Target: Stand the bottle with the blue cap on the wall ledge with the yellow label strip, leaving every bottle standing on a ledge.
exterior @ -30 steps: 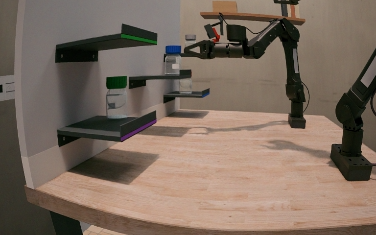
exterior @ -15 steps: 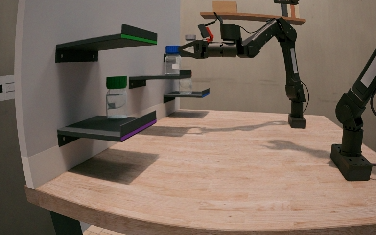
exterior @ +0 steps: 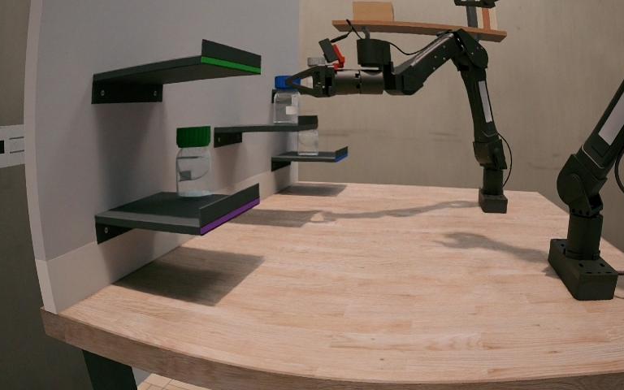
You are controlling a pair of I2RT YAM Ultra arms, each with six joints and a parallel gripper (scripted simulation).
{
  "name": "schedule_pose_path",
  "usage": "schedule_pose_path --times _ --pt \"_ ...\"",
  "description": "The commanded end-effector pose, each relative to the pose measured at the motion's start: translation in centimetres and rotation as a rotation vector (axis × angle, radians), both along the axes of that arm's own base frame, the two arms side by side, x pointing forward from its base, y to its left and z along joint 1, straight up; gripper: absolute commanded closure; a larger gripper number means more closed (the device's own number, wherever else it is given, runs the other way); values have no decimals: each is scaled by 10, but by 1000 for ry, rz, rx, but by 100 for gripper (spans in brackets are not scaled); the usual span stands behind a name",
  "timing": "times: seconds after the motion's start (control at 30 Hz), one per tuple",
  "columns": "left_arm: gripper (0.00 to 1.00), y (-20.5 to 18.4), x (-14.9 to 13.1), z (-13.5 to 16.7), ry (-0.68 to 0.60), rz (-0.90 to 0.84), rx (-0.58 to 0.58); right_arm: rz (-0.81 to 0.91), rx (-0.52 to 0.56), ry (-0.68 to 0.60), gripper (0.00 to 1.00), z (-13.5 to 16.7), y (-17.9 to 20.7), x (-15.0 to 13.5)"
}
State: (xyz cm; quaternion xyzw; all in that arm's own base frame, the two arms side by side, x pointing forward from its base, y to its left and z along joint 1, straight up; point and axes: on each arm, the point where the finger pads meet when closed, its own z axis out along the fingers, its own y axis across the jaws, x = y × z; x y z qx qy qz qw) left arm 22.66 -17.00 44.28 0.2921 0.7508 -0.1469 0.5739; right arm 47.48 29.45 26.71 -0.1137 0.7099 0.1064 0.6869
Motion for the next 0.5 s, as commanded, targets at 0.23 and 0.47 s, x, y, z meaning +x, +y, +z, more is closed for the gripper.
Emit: schedule_pose_path --times 0.23,0.47 --pt "11 4 -7 10 -13 -1 -10 -1 31 -51 32 29 -2 5" --pt "11 4 -7 10 -13 -1 -10 -1 36 -57 40 31 -2 1"
